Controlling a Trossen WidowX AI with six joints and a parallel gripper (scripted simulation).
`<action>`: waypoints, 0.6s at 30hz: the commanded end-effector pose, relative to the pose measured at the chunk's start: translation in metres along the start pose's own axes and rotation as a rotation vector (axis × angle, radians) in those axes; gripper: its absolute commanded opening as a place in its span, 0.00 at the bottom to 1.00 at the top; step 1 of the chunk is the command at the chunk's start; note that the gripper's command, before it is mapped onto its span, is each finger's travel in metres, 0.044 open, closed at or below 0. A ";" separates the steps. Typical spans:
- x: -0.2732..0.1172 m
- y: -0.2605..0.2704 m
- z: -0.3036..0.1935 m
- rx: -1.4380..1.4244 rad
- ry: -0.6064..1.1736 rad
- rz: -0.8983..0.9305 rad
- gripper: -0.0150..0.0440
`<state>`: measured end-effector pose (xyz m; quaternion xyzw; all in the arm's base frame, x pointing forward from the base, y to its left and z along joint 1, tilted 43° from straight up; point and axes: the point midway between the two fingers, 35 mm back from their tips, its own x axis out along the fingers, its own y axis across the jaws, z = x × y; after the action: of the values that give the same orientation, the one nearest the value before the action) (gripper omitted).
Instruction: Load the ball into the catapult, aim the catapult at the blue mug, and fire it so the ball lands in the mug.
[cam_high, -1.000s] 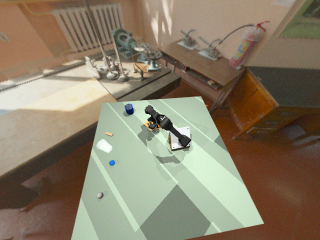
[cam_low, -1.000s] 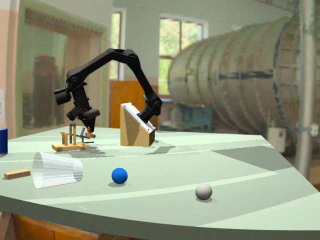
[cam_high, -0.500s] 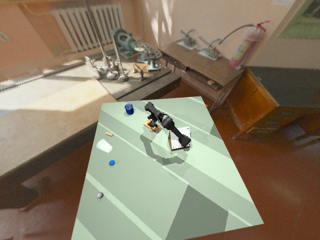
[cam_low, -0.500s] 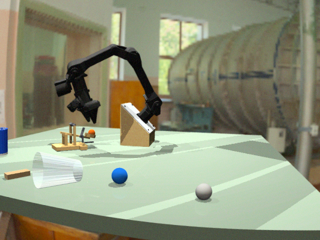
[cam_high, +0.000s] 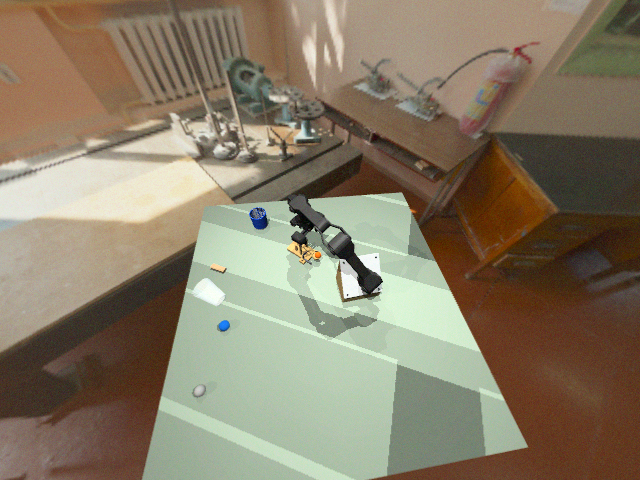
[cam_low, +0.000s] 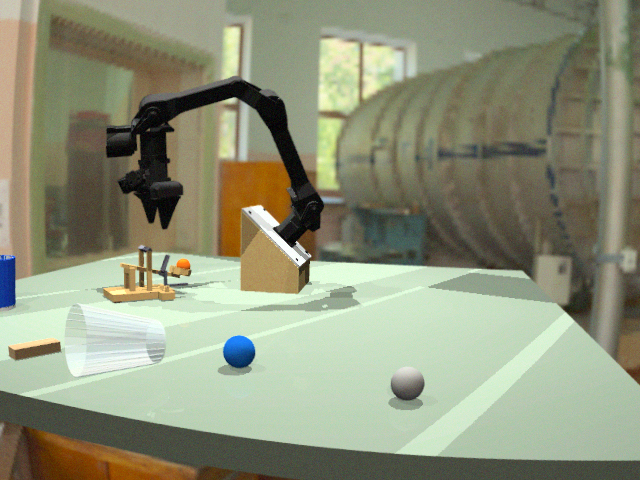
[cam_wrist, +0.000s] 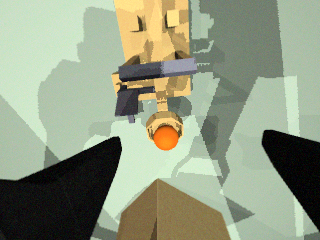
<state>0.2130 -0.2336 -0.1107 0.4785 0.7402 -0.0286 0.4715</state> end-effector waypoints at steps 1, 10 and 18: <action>-0.011 -0.005 0.038 0.009 -0.164 -0.027 1.00; -0.038 -0.016 0.112 0.015 -0.476 -0.056 1.00; -0.077 -0.015 0.169 0.003 -0.752 -0.052 1.00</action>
<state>0.3016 -0.3512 -0.1581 0.4268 0.5746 -0.1910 0.6717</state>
